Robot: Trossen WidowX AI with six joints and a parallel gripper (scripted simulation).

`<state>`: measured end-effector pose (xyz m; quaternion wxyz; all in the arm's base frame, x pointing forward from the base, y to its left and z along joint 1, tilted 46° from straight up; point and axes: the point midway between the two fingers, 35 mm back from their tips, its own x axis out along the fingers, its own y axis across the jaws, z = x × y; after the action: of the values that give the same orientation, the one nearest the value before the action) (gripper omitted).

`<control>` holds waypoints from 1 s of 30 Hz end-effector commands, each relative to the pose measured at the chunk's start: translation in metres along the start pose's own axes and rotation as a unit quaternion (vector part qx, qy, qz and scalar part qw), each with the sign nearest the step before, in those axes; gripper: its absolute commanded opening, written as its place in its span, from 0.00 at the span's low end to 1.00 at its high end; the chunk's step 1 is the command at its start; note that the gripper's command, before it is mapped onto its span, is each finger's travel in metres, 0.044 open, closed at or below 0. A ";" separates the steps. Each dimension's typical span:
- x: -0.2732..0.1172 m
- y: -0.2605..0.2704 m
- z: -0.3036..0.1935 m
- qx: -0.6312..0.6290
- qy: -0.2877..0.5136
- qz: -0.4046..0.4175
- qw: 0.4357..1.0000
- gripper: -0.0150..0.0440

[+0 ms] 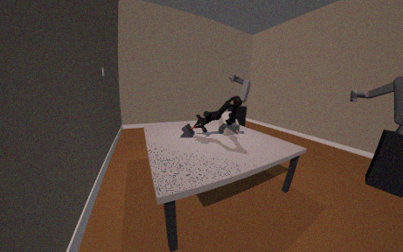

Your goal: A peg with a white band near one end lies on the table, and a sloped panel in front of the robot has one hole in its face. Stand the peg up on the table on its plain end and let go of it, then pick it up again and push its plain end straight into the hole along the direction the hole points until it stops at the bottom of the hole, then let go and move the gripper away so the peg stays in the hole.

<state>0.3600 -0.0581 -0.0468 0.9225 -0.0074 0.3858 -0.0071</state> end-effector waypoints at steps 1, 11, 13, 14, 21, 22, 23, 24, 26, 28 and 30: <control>0.004 0.000 0.000 0.000 -0.001 0.000 1.000 0.25; 0.010 0.000 0.000 0.000 -0.001 0.000 1.000 0.25; 0.011 -0.001 0.000 0.000 -0.001 0.000 1.000 0.25; 0.011 -0.001 0.000 0.000 -0.001 0.000 1.000 0.25; 0.015 -0.001 0.000 0.000 -0.001 0.000 1.000 0.25; 0.016 -0.001 0.000 0.000 -0.001 0.000 1.000 0.25; 0.017 -0.001 0.000 0.000 -0.001 0.000 1.000 0.25; 0.017 -0.001 0.000 0.000 -0.001 0.000 1.000 0.25; 0.018 -0.001 0.000 0.000 -0.001 0.000 1.000 0.25; 0.019 -0.001 0.000 0.000 -0.001 0.000 1.000 0.25; 0.021 -0.001 0.000 0.000 -0.001 0.000 1.000 0.25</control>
<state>0.3717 -0.0586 -0.0591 0.9228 -0.0085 0.3852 -0.0047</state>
